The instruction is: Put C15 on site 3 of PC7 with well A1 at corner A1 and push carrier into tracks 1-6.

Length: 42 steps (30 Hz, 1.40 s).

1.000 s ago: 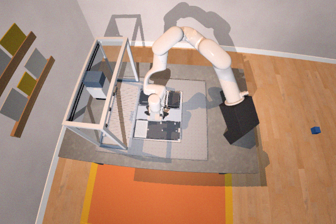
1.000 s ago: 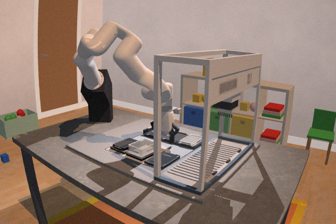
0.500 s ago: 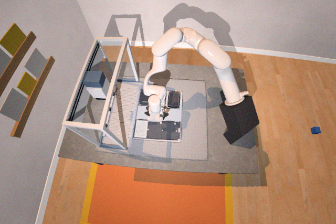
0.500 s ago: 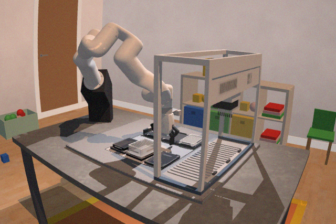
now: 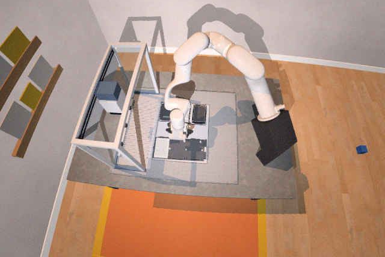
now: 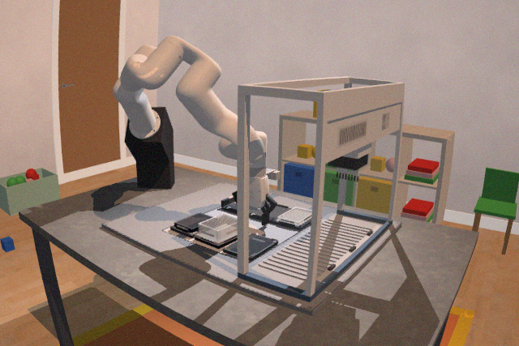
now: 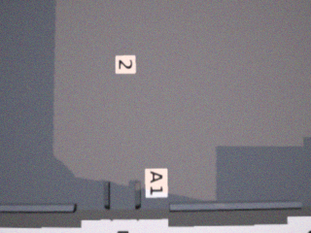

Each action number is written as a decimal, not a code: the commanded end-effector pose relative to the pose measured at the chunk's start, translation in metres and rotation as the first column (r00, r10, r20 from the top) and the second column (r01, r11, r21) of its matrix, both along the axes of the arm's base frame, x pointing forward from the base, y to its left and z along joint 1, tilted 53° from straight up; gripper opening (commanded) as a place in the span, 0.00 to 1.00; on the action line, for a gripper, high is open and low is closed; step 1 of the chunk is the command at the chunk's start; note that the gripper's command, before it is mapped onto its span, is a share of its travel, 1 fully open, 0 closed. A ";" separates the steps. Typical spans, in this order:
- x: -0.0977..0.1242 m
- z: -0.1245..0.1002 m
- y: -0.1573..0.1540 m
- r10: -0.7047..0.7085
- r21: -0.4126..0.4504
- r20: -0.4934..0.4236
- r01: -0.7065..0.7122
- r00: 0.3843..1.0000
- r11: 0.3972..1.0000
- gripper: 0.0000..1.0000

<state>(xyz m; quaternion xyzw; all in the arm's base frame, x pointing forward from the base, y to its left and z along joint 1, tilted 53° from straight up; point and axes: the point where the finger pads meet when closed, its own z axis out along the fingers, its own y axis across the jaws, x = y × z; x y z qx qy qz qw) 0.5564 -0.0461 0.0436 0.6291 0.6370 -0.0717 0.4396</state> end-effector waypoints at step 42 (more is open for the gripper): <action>0.004 -0.012 0.015 0.002 0.001 0.002 -0.002 1.000 1.000 1.00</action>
